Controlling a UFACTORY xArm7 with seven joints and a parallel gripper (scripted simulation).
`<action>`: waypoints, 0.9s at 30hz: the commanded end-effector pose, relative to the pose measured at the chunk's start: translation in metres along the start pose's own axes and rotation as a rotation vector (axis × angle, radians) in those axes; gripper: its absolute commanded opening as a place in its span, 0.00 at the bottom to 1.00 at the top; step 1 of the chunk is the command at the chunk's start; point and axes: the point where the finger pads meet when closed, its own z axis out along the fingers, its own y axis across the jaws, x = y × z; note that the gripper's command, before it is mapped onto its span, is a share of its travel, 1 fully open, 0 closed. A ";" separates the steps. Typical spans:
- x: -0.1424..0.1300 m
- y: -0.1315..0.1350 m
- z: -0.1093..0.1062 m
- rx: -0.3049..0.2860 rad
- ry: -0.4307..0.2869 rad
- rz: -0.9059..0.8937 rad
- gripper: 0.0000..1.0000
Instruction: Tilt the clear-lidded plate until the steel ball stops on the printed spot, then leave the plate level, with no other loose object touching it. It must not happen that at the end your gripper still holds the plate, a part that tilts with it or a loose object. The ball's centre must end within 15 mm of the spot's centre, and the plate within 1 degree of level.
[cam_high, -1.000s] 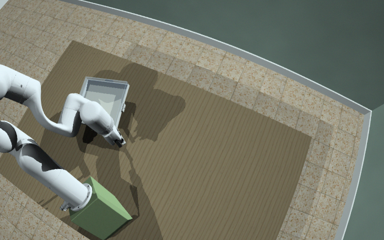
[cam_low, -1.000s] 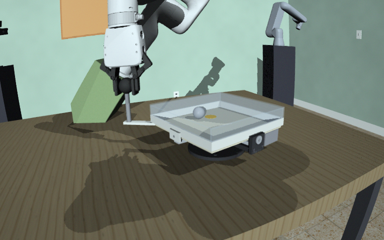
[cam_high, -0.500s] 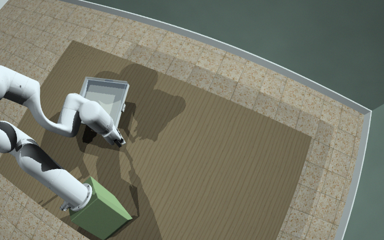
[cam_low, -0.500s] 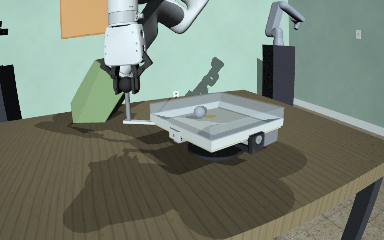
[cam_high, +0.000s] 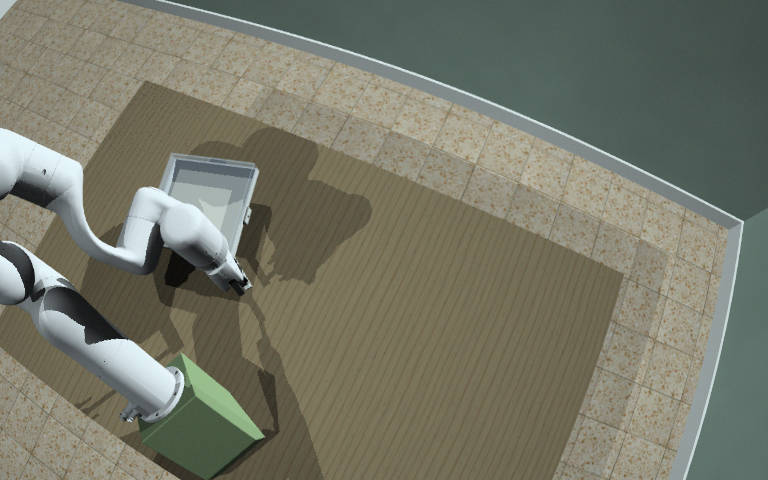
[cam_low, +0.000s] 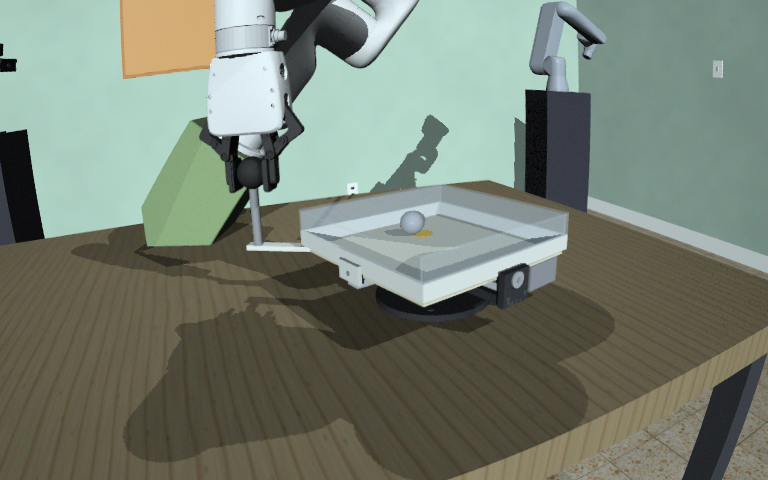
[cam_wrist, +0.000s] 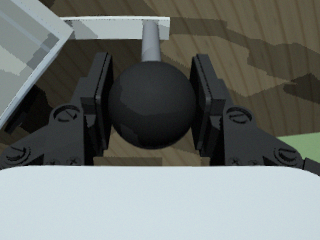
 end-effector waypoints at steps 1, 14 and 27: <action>0.002 0.000 0.000 0.000 0.004 0.001 0.00; 0.002 -0.001 -0.003 0.000 0.004 0.001 0.00; 0.004 -0.001 -0.003 0.000 0.004 0.001 0.00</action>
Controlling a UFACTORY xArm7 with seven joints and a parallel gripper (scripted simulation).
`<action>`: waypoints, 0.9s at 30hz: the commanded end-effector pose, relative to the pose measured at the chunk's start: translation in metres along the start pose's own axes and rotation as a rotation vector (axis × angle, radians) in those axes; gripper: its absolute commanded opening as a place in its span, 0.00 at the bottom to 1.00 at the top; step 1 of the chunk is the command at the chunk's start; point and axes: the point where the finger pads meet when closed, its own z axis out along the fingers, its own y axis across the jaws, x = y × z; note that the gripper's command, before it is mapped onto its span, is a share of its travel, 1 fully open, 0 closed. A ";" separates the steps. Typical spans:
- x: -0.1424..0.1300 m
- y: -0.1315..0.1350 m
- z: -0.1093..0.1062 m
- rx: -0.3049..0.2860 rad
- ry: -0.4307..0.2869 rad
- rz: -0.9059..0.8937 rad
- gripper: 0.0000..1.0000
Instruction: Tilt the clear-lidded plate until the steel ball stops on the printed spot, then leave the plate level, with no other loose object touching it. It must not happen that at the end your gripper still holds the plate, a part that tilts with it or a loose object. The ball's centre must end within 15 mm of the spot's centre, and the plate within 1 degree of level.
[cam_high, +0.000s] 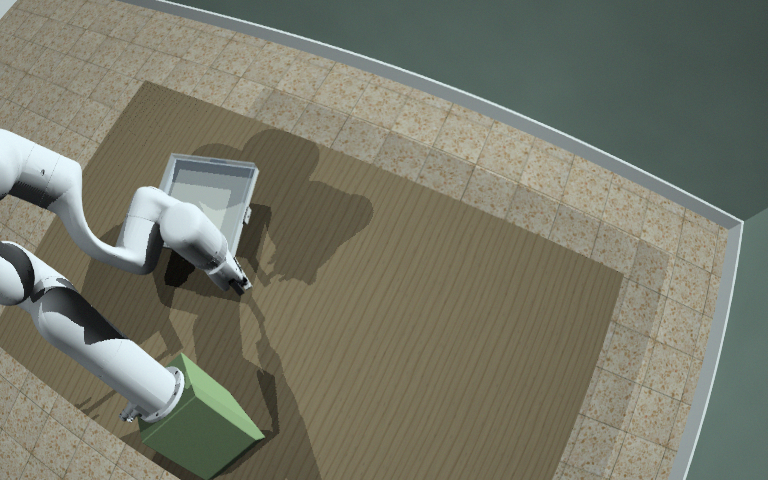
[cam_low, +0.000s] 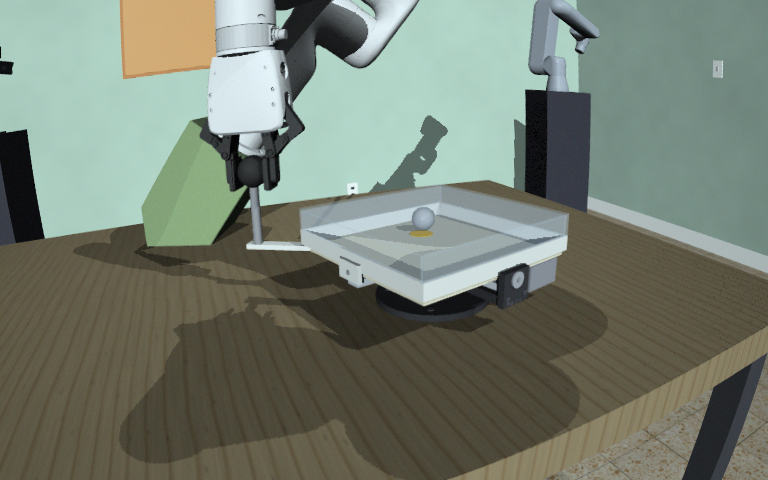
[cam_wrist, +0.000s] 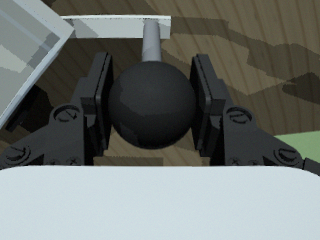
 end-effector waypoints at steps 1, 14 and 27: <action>0.004 0.000 -0.001 0.001 0.008 0.000 0.00; 0.005 0.000 0.000 0.001 0.008 0.000 0.00; 0.003 0.000 -0.002 0.001 0.008 0.000 0.00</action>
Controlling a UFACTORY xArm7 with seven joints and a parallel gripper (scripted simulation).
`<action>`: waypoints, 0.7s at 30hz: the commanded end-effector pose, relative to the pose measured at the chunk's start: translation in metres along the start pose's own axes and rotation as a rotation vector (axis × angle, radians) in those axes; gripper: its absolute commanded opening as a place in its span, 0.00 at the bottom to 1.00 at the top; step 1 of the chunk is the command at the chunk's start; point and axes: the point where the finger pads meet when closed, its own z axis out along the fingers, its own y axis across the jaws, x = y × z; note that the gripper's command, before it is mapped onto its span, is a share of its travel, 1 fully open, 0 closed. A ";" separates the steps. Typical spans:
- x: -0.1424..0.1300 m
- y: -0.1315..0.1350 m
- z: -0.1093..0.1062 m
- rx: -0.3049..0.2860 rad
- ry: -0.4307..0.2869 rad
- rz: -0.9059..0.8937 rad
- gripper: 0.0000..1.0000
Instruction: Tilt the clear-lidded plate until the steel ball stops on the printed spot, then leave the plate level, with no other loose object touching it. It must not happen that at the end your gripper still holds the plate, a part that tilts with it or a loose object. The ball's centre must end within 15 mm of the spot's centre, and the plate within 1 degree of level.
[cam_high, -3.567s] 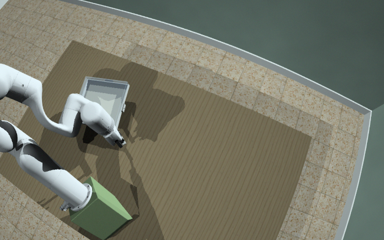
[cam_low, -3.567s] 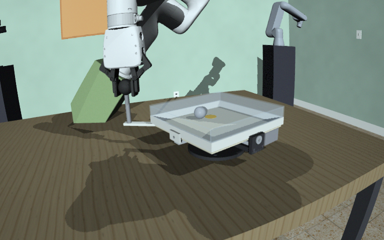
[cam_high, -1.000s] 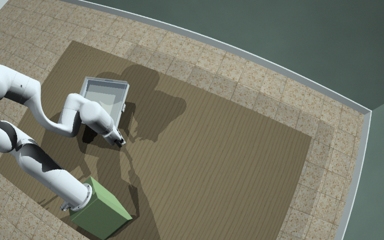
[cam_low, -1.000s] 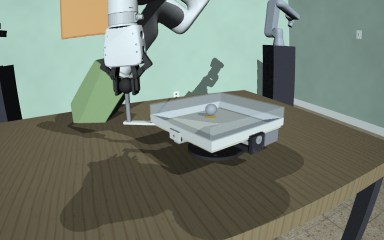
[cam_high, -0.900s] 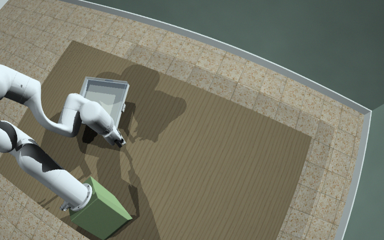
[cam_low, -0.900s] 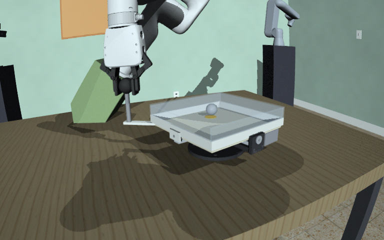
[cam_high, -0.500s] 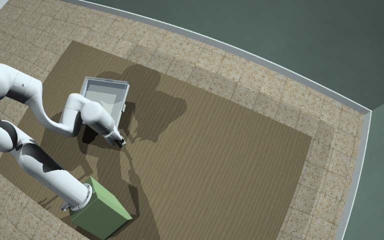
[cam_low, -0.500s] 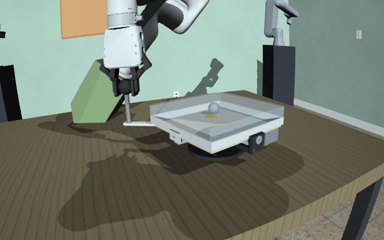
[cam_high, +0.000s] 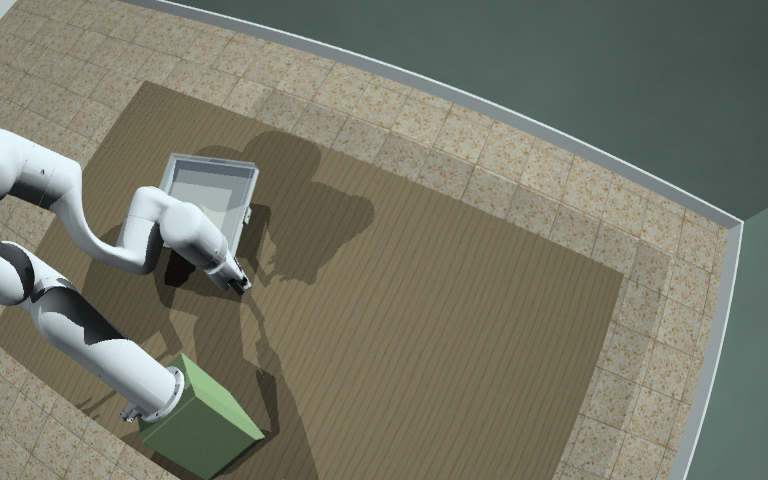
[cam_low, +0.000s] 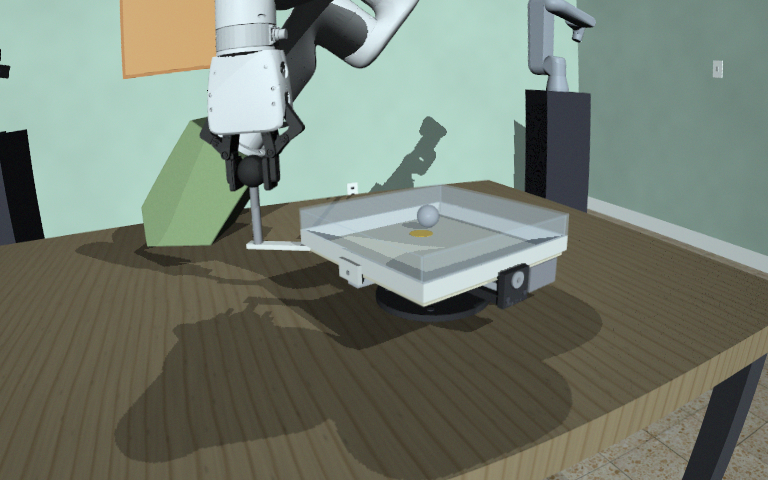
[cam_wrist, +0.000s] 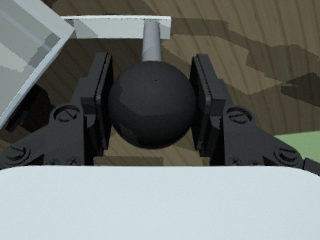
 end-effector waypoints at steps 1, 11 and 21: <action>0.003 0.000 -0.002 0.001 0.007 0.000 0.00; 0.005 0.001 0.000 0.001 0.007 0.000 0.00; 0.005 0.001 0.001 0.001 0.007 0.000 0.00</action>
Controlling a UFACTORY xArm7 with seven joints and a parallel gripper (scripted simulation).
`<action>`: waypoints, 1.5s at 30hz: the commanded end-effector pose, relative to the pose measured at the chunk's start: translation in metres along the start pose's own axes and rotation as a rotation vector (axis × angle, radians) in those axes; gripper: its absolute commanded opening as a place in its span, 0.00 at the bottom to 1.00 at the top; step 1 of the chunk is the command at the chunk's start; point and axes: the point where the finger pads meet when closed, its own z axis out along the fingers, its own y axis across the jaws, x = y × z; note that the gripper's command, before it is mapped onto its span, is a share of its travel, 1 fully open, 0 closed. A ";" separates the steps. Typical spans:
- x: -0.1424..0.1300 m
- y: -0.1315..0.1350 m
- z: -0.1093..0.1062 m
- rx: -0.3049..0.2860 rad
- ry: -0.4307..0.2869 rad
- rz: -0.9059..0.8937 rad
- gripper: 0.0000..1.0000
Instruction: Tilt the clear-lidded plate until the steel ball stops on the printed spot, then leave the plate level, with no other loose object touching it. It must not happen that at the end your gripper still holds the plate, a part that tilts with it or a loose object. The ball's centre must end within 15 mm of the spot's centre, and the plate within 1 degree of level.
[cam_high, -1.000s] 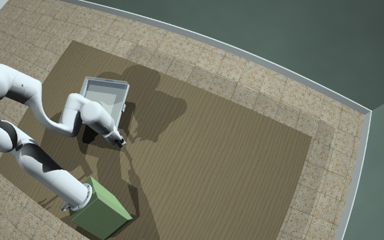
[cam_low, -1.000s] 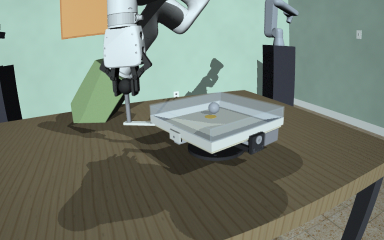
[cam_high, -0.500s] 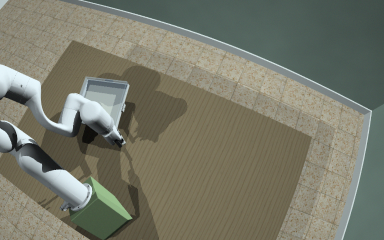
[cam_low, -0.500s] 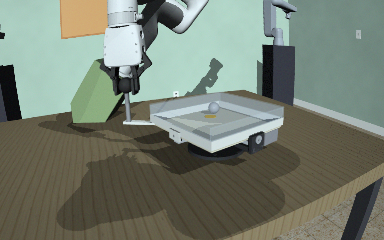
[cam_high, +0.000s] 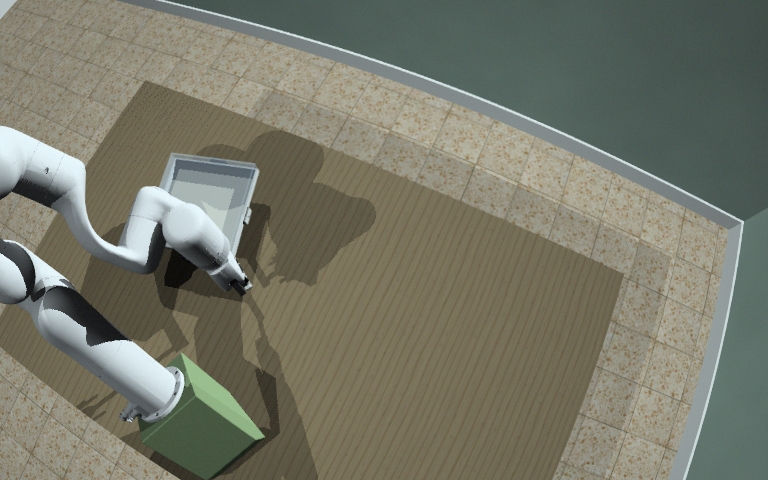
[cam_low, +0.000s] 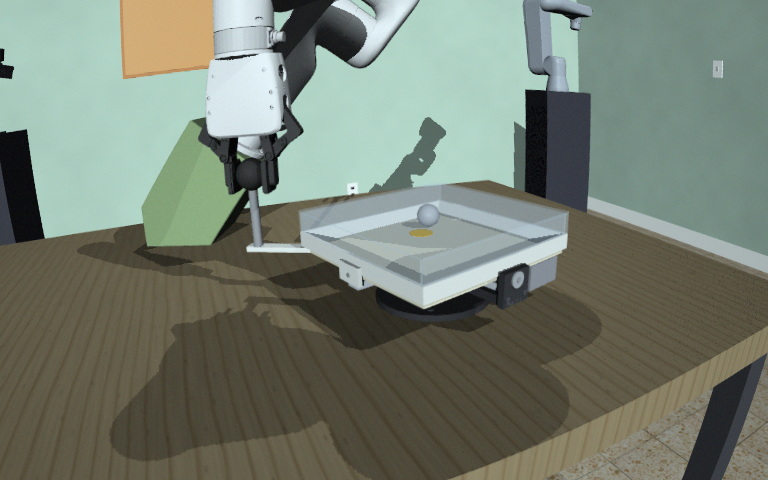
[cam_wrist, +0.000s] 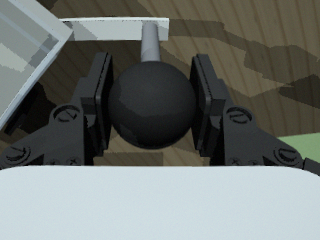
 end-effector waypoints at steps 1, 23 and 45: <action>0.003 -0.001 -0.003 -0.001 0.010 -0.001 0.00; 0.004 -0.001 -0.003 -0.001 0.010 -0.001 0.00; -0.001 0.000 -0.002 -0.001 0.010 -0.001 0.00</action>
